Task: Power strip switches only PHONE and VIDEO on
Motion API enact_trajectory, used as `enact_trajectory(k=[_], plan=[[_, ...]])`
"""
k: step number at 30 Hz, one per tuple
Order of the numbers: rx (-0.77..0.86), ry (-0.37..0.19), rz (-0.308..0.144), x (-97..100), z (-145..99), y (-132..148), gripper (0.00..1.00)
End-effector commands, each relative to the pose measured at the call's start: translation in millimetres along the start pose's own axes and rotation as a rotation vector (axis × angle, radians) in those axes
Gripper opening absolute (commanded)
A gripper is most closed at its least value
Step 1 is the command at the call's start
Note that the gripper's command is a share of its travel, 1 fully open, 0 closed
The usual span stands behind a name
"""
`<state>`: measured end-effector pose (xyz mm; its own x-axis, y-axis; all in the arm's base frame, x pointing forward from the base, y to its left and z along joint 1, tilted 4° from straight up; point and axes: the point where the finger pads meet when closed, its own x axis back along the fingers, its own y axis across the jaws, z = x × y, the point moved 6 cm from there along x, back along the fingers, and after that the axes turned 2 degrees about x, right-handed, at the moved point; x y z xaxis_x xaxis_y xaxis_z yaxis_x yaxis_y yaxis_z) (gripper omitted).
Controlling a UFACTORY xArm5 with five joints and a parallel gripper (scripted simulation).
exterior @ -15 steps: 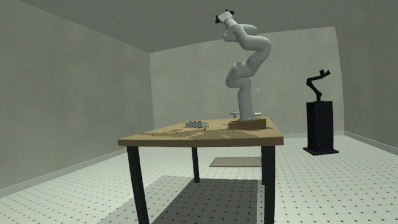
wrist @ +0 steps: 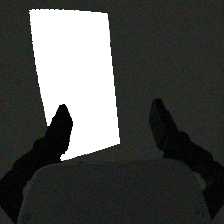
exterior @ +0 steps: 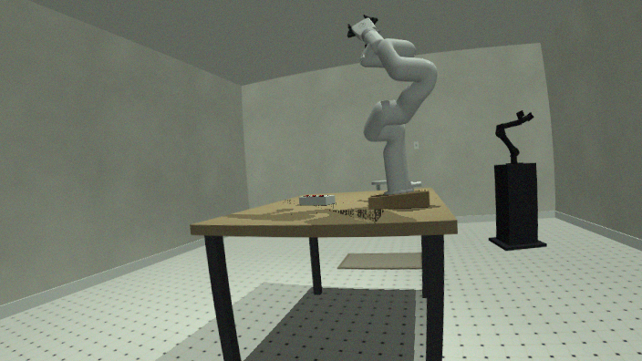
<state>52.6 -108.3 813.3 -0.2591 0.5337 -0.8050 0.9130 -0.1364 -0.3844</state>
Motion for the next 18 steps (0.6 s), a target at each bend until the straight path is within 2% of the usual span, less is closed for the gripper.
enact_trajectory(k=[1, 5, 8, 11, 14, 15, 16, 18], plan=[[0.0, -0.001, 0.001, -0.2, -1, -1, 1.0], [0.003, 0.001, -0.002, -0.6, 1, 1, 1.0], [0.025, 0.017, -0.022, -2.9, 8, 8, 1.0], [0.078, 0.05, -0.073, -7.5, 25, 27, 1.0], [0.168, 0.097, -0.164, -12.3, 52, 61, 1.0], [0.168, 0.097, -0.164, -12.3, 52, 61, 1.0], [0.206, 0.113, -0.206, -13.2, 63, 75, 1.0], [0.206, 0.113, -0.206, -13.2, 63, 75, 1.0]])
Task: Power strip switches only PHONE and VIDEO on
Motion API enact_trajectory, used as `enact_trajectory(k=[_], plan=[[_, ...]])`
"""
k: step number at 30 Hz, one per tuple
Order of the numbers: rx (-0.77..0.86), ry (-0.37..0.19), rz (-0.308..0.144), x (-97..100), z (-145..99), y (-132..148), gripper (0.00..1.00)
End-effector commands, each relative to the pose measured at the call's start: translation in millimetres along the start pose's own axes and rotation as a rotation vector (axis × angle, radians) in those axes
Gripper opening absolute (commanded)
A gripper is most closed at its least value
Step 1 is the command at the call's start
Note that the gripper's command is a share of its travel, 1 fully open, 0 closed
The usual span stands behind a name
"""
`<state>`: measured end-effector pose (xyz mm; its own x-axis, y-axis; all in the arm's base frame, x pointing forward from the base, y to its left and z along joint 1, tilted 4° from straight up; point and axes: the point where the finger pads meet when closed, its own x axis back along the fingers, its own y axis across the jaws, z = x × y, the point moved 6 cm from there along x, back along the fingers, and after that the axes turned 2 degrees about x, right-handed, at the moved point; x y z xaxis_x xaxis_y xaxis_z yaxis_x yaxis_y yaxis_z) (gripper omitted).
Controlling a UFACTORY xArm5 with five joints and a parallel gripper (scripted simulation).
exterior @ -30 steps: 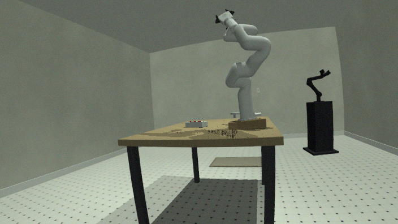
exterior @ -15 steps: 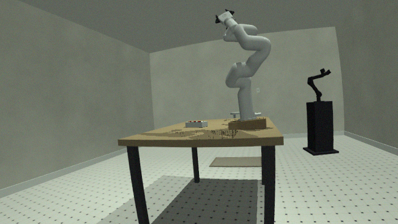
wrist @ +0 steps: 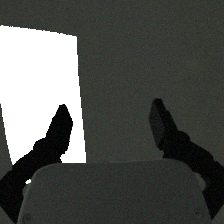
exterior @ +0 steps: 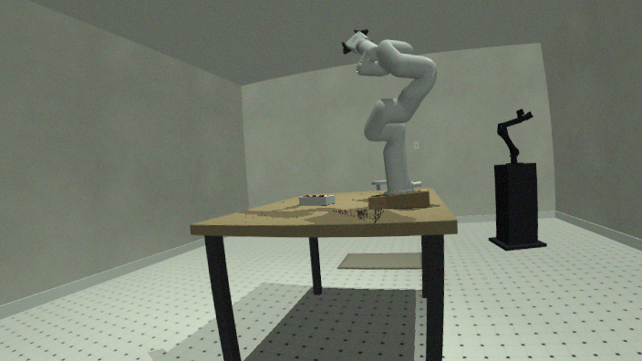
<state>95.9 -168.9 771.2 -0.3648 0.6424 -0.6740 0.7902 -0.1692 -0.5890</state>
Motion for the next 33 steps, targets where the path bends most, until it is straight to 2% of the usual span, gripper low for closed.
enact_trajectory(k=[1, 3, 4, 5, 7, 9, 11, 12, 13, 14, 18, 20, 23, 24, 25, 26, 28, 29, 30, 31, 33], plan=[[0.038, 0.01, -0.032, -6.2, 5, 11, 1.0], [0.129, 0.038, -0.129, -14.0, 23, 49, 1.0], [0.129, 0.038, -0.129, -14.0, 23, 49, 1.0], [0.181, 0.049, -0.185, -16.8, 32, 71, 1.0], [0.181, 0.049, -0.185, -16.8, 32, 71, 1.0], [0.298, 0.057, -0.312, -18.7, 51, 119, 1.0], [0.298, 0.057, -0.312, -18.7, 51, 119, 1.0], [0.361, 0.053, -0.382, -17.3, 60, 146, 1.0], [0.361, 0.053, -0.382, -17.3, 60, 146, 1.0], [0.427, 0.043, -0.456, -14.1, 68, 173, 1.0], [0.427, 0.043, -0.456, -14.1, 68, 173, 1.0], [0.564, 0.002, -0.61, -1.7, 84, 230, 1.0], [0.564, 0.002, -0.61, -1.7, 84, 230, 1.0], [0.635, -0.031, -0.689, 7.6, 91, 259, 1.0], [0.635, -0.031, -0.689, 7.6, 91, 259, 1.0], [0.705, -0.071, -0.768, 19.1, 98, 287, 1.0], [0.705, -0.071, -0.768, 19.1, 98, 287, 1.0], [0.775, -0.119, -0.846, 32.5, 103, 315, 1.0], [0.775, -0.119, -0.846, 32.5, 103, 315, 1.0], [0.844, -0.174, -0.922, 47.8, 108, 341, 1.0], [0.844, -0.174, -0.922, 47.8, 108, 341, 1.0]])
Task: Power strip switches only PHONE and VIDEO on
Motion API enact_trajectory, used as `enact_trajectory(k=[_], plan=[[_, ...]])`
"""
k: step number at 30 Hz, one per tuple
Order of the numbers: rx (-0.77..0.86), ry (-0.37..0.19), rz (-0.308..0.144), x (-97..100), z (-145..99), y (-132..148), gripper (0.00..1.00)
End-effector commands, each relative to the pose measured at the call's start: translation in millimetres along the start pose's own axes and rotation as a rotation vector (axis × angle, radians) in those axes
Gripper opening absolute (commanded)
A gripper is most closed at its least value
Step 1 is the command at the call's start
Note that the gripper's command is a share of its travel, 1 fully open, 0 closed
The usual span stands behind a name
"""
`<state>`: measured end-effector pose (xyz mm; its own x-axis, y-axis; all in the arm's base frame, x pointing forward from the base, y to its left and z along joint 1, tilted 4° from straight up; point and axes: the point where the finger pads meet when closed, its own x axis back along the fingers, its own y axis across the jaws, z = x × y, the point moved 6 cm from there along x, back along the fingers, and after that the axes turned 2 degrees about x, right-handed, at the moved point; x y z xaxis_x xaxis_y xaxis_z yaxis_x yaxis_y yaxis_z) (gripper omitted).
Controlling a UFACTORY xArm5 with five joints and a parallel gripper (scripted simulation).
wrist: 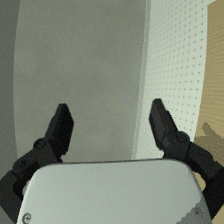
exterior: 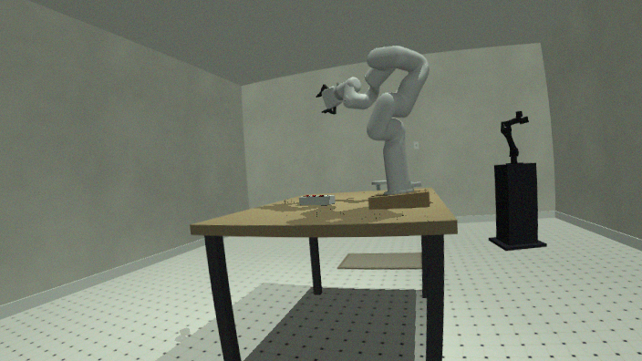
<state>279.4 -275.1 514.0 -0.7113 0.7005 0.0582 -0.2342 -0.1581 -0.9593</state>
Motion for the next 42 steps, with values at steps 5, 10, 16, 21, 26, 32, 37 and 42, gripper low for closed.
enact_trajectory(k=[5, 10, 16, 21, 26, 32, 37, 42], plan=[[0.256, -0.149, -0.167, -26.3, -50, 67, 1.0], [0.425, -0.266, -0.256, -30.9, -84, 113, 1.0], [0.584, -0.387, -0.324, -28.5, -115, 156, 1.0], [0.79, -0.563, -0.392, -16.2, -151, 210, 1.0], [0.901, -0.666, -0.418, -5.4, -170, 239, 1.0], [1.076, -0.843, -0.444, 17.5, -195, 284, 1.0], [1.119, -0.888, -0.447, 24.1, -201, 295, 1.0], [1.13, -0.9, -0.448, 25.8, -202, 298, 1.0]])
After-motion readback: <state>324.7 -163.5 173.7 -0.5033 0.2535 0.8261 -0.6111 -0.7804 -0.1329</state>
